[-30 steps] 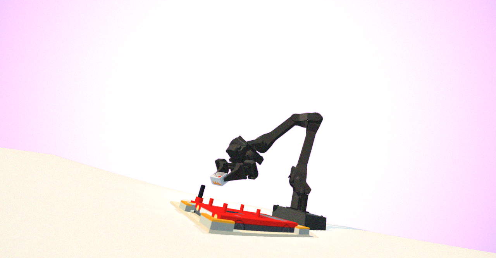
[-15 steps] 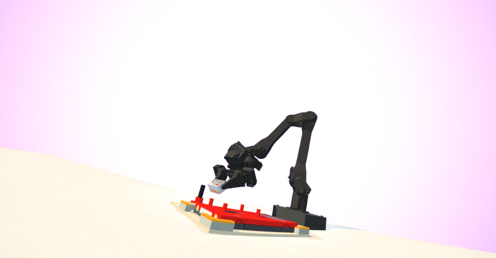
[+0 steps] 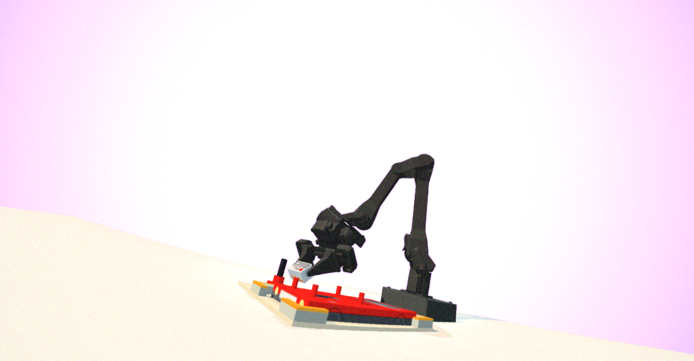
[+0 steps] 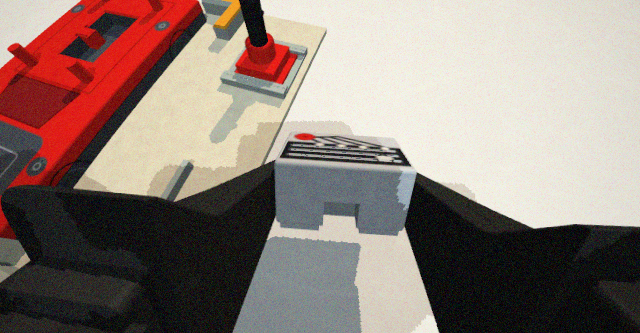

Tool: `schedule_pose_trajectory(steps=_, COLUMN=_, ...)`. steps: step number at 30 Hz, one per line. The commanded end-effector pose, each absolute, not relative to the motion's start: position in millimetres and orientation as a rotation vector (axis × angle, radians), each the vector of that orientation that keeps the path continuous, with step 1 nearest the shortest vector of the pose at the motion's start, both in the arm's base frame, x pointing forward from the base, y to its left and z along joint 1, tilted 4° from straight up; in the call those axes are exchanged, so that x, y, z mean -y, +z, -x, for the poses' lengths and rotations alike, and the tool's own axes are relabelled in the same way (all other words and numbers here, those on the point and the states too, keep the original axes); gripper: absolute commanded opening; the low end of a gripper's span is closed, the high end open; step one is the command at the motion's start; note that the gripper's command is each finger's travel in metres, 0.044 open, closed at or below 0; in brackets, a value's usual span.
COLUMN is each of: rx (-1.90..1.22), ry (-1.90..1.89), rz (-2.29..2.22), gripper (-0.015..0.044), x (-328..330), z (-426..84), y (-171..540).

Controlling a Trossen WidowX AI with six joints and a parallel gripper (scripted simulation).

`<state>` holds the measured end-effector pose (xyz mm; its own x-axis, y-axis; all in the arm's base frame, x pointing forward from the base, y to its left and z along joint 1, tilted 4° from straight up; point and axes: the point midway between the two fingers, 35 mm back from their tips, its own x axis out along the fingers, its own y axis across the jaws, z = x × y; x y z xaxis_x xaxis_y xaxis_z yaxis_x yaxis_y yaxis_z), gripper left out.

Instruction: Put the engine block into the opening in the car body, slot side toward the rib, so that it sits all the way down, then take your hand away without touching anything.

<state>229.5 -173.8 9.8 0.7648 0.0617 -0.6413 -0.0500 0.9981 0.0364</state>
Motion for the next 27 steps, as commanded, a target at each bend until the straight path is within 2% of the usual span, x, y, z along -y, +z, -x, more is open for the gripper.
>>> schedule_pose_trajectory(steps=1, rx=-0.697, ry=0.065, rz=-0.026, gripper=0.0000, x=170.4, z=-228.5, y=0.8)
schedule_pose_trajectory(steps=17, rx=-0.697, ry=0.065, rz=-0.026, gripper=0.0000, x=171.0, z=-229.7, y=-16.7)
schedule_pose_trajectory(steps=27, rx=-0.684, ry=0.066, rz=-0.013, gripper=0.0262, x=172.5, z=-231.0, y=-13.5)
